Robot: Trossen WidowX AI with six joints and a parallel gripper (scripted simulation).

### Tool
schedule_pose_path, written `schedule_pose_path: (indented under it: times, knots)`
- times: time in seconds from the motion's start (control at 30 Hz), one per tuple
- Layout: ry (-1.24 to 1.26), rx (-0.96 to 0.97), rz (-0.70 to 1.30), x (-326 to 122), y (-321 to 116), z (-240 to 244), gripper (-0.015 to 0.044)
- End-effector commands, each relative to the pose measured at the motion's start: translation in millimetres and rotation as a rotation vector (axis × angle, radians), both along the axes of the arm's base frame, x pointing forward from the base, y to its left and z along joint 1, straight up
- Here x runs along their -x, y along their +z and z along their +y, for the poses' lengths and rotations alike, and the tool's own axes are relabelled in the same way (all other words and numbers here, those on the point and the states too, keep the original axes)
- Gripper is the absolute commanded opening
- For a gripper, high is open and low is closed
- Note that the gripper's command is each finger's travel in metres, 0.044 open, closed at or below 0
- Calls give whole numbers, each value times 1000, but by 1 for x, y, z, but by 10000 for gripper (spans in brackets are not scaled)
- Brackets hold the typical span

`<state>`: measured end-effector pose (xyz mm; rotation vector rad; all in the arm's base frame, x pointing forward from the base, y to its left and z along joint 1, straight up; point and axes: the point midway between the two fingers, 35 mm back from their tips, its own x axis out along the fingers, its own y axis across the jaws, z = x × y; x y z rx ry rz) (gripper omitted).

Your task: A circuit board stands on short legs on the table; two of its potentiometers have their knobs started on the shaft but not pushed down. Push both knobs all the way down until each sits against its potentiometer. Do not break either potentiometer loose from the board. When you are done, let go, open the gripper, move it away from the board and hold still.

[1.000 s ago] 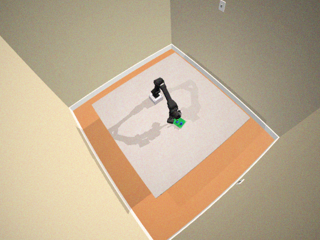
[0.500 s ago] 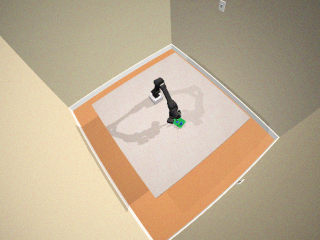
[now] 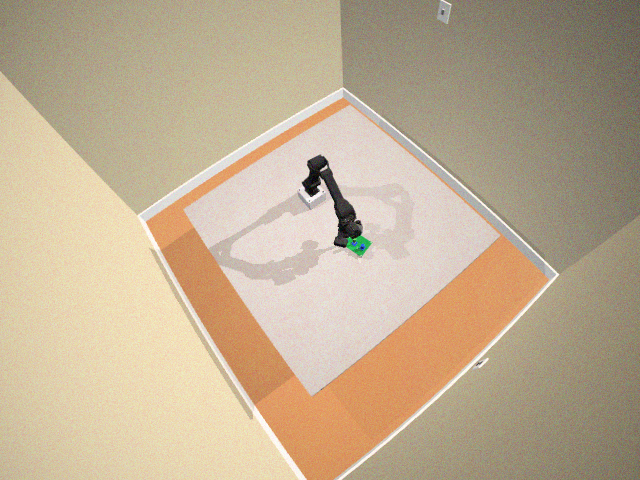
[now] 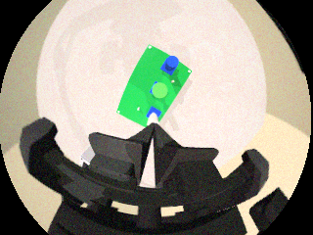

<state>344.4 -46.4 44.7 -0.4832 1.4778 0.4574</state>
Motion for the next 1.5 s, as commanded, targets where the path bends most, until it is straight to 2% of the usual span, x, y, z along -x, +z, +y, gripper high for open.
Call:
schedule_pose_path:
  times: [0.0,1.47]
  knots:
    - [-4,-6,9,0,-7,1,0]
    - [-4,-6,9,0,-13,1,0]
